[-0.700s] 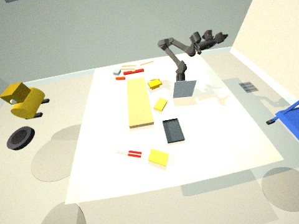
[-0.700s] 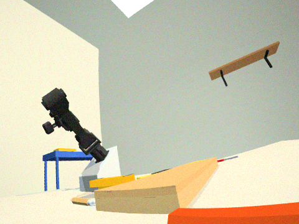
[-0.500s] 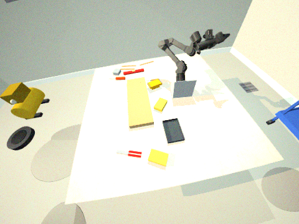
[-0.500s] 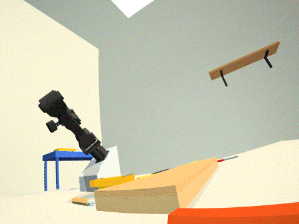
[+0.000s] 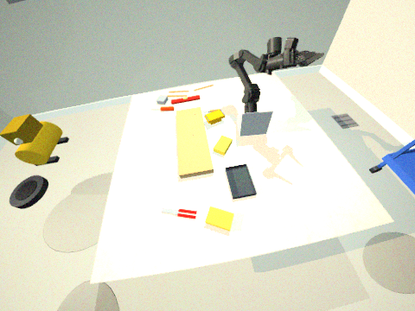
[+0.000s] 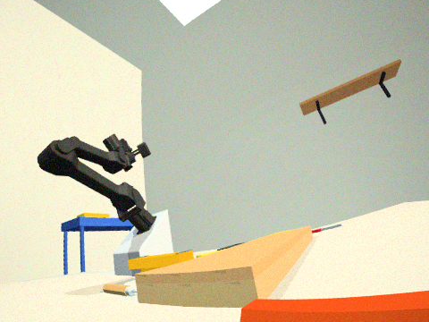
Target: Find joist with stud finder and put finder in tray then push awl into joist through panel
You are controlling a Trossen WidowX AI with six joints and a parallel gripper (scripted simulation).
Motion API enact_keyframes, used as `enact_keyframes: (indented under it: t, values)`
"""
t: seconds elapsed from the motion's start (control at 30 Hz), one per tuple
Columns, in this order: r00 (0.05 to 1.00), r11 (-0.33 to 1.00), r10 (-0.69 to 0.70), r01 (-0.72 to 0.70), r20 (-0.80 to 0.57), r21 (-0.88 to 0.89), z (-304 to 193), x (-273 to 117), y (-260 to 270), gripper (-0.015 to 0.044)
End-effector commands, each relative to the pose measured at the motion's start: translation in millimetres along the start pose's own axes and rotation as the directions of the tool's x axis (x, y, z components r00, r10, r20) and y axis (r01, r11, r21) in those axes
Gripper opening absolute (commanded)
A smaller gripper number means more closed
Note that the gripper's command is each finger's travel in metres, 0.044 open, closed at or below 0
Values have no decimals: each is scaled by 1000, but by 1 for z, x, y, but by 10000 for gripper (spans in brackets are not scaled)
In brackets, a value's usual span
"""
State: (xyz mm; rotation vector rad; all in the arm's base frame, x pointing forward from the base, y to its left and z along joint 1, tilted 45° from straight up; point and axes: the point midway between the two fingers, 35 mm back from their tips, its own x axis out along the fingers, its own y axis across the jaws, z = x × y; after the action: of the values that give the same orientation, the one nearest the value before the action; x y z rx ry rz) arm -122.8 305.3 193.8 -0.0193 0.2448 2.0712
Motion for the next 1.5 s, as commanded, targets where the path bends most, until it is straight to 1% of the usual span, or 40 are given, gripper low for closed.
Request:
enact_keyframes:
  t: [0.0,0.1,0.17,0.27,0.37,0.43,0.53,0.6,0.7,0.8,0.9,1.0,1.1,1.17,1.27,1.37,1.47]
  values:
    - [976,980,-199,201,-89,3,-15,-6,-55,440]
    - [915,929,-365,370,-170,1,-29,-20,-102,440]
    - [855,877,-469,480,-221,-3,-37,-35,-133,440]
    - [739,777,-605,629,-297,-16,-49,-63,-174,440]
    - [619,668,-704,744,-349,-29,-59,-98,-208,440]
    - [541,599,-747,799,-386,-40,-65,-119,-225,440]
    - [399,477,-796,877,-455,-65,-78,-157,-247,440]
    - [301,393,-811,916,-501,-85,-86,-183,-258,440]
    - [125,246,-799,960,-588,-131,-102,-232,-270,440]
    - [-46,107,-742,977,-669,-186,-118,-281,-271,440]
    - [-198,-15,-644,969,-739,-247,-133,-329,-263,440]
    - [-327,-117,-505,943,-799,-312,-146,-376,-246,440]
    - [-423,-193,-335,905,-842,-378,-158,-418,-219,440]
    - [-464,-227,-211,879,-860,-419,-164,-443,-198,440]
    - [-493,-257,-18,843,-870,-472,-171,-474,-161,440]
    - [-482,-264,176,817,-859,-512,-174,-499,-121,440]
    - [-440,-257,344,806,-830,-534,-174,-515,-81,440]
